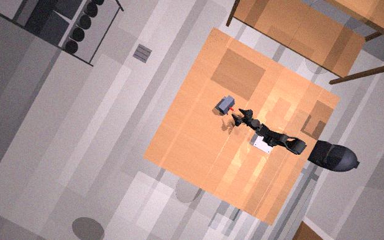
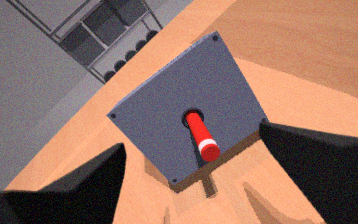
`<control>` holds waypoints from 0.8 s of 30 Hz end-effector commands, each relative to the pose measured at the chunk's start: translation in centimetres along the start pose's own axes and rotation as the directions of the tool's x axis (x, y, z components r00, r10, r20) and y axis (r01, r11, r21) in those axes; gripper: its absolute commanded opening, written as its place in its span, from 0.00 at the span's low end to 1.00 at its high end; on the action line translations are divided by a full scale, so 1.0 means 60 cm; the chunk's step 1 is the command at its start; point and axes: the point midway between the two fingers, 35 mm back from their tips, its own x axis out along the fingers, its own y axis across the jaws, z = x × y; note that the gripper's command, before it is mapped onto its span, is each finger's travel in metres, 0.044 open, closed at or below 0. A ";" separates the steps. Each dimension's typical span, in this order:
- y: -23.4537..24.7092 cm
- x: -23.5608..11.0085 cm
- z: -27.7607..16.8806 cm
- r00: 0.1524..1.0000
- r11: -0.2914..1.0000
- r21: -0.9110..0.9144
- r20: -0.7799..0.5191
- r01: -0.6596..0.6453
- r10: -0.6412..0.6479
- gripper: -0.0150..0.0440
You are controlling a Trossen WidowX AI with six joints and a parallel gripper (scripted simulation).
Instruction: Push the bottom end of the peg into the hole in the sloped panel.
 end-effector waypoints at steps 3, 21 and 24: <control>0.000 -0.008 0.000 1.000 1.000 0.003 0.000 0.004 -0.004 1.00; 0.002 -0.027 0.003 1.000 1.000 0.002 0.000 0.003 -0.003 1.00; 0.002 -0.030 0.003 1.000 1.000 0.002 0.000 0.003 -0.003 1.00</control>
